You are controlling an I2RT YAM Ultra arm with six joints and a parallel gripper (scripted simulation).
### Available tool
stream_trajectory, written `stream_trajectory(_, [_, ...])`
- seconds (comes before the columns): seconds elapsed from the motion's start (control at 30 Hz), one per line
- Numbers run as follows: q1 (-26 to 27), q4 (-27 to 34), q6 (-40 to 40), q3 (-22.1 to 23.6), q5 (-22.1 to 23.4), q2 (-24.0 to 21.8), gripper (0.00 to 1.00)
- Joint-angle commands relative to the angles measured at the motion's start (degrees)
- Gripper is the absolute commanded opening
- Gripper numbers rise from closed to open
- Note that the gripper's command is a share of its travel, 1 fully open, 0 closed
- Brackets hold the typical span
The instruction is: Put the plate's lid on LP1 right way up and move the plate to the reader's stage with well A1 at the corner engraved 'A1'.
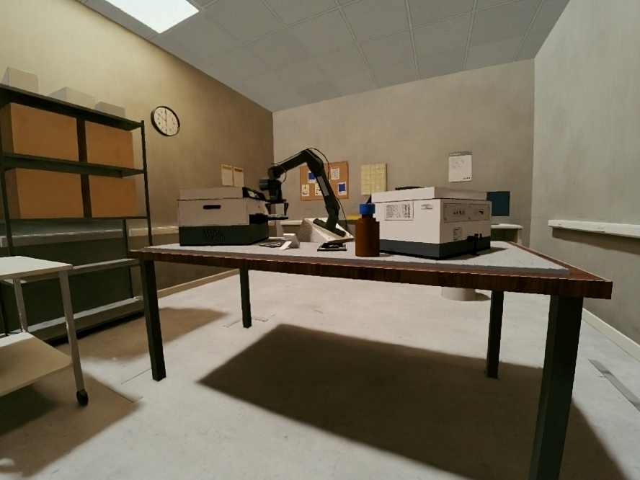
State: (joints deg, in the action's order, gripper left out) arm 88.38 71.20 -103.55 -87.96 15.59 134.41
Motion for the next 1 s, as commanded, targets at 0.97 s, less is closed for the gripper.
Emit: stream_trajectory(0.97, [-0.03,-0.87,0.39,0.72,0.59,-0.95,1.00])
